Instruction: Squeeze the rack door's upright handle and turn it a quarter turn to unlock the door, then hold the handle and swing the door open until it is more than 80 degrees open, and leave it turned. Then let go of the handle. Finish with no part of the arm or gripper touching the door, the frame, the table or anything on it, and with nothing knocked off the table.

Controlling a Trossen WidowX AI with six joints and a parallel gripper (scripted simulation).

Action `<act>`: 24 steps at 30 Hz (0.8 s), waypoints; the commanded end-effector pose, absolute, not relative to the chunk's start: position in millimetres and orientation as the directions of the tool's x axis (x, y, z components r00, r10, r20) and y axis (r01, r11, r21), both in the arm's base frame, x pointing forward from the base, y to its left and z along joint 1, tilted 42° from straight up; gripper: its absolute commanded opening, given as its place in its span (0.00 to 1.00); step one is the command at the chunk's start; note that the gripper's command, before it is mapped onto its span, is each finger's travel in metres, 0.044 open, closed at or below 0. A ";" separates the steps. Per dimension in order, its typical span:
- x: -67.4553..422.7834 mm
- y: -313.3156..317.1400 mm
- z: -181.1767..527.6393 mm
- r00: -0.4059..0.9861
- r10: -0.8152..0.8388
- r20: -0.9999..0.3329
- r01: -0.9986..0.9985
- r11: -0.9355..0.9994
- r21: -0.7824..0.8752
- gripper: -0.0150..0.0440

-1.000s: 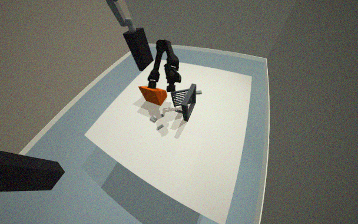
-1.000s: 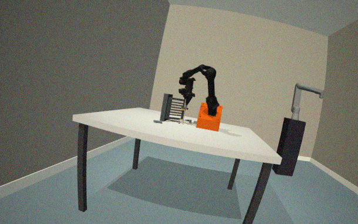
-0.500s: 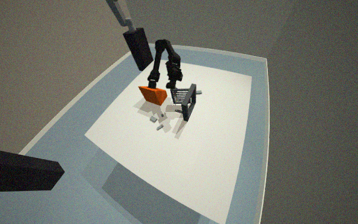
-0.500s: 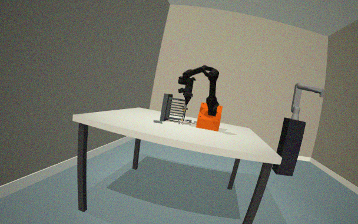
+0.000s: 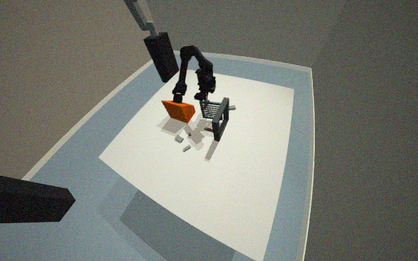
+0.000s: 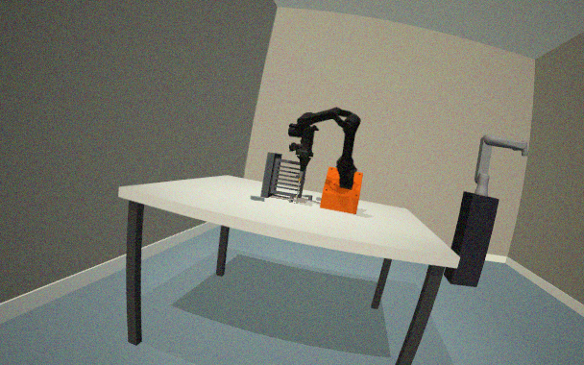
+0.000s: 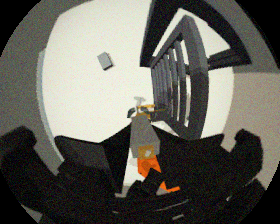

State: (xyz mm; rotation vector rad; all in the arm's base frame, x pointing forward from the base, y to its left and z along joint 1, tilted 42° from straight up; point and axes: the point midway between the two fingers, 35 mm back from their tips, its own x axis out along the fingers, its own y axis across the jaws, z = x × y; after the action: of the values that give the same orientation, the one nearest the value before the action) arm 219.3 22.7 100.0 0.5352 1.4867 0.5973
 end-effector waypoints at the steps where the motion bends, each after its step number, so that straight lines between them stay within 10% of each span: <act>1: 221.7 29.3 106.1 -0.002 0.666 -0.746 0.032 0.746 0.666 0.28; 24: 224.3 37.5 113.5 -0.002 0.666 -0.746 0.109 0.741 0.662 0.37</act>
State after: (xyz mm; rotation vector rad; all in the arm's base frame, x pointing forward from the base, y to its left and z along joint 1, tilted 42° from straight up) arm 224.0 37.0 112.9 0.6427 1.5329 0.4964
